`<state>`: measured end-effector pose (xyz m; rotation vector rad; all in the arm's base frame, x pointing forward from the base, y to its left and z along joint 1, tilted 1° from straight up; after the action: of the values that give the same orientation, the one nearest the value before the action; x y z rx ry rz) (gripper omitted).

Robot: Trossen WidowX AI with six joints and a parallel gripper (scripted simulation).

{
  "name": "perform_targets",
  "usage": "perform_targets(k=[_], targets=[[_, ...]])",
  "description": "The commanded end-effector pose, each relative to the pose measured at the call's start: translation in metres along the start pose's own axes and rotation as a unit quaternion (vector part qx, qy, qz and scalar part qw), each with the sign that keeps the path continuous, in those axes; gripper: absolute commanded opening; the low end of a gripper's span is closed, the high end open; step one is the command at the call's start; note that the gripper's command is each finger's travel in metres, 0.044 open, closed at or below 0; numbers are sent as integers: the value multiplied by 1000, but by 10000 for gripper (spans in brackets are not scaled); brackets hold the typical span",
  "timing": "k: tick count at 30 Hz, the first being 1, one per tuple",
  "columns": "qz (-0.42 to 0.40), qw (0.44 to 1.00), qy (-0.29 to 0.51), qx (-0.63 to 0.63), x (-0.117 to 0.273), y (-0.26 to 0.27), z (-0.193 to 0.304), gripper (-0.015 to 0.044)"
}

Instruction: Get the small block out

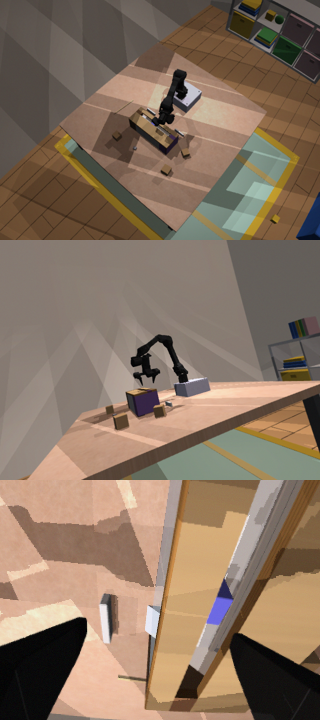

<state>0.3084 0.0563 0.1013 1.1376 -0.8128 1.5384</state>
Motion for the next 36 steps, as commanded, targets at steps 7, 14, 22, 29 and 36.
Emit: perform_targets(k=[7,14,22,29,36], targets=[[-7,1000,4,5,-17,-1,-7,400],[-7,1000,4,5,-27,-3,-12,400],[-7,1000,4,5,-39,-4,-18,400],[-7,1000,4,5,-49,-4,-22,400],[-7,1000,4,5,-60,-4,-27,400]])
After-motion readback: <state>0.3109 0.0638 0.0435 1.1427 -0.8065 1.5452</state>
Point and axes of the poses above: the point midway between the two fingers, 35 mm back from their tips, its own x axis back along the fingers, its own y axis across the jaws, z = x × y, the point moved 1 cm from there along x, back along the fingers, and after that the axes turned 14 degrees about x, right-handed, at the moved point
